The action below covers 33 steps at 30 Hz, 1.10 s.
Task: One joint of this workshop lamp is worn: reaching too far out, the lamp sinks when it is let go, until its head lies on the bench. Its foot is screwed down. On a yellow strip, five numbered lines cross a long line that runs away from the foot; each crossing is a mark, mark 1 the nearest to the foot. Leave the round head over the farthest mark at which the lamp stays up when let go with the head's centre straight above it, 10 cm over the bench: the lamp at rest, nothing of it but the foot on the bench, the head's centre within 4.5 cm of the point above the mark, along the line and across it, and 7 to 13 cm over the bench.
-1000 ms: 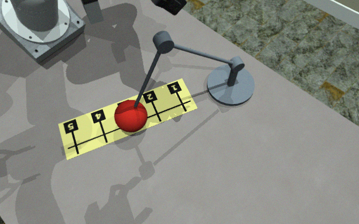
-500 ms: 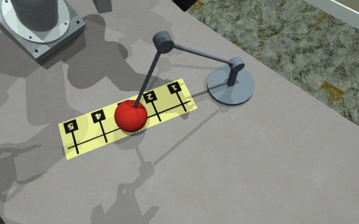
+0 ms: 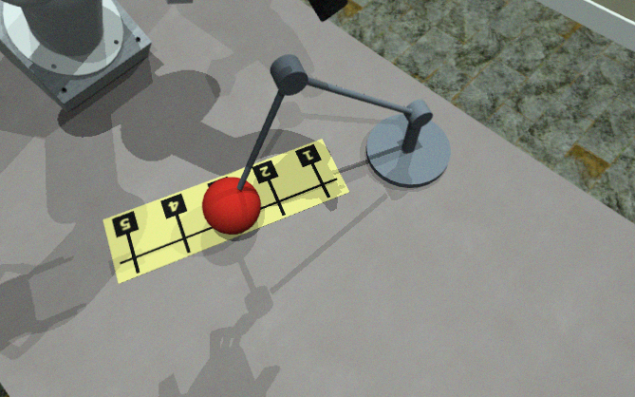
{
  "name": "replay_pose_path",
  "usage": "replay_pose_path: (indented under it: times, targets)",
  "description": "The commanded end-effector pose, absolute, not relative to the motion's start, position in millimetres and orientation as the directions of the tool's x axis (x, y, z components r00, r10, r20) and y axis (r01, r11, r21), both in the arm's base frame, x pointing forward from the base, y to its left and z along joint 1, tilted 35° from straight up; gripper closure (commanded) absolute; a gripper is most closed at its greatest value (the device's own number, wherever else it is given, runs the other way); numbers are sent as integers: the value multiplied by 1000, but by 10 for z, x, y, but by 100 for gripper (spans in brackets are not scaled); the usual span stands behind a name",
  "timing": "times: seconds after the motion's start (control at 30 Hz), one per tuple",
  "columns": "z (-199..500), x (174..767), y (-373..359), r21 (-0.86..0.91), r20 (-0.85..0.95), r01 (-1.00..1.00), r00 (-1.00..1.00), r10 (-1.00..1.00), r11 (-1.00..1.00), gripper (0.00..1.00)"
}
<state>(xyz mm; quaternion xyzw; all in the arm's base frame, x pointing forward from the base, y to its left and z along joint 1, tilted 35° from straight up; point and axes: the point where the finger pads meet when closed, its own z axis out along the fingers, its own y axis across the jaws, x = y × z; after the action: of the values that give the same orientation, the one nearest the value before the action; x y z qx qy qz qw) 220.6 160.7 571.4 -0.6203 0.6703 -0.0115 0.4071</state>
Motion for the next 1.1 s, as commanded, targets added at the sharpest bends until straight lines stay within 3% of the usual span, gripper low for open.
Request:
replay_pose_path:
  times: [0.0,1.07]
  targets:
    - [5713,2196,1610,-531,-457,-811,30,-889,246,0]
    - [5716,2200,1608,-519,-184,-819,-171,-968,244,0]
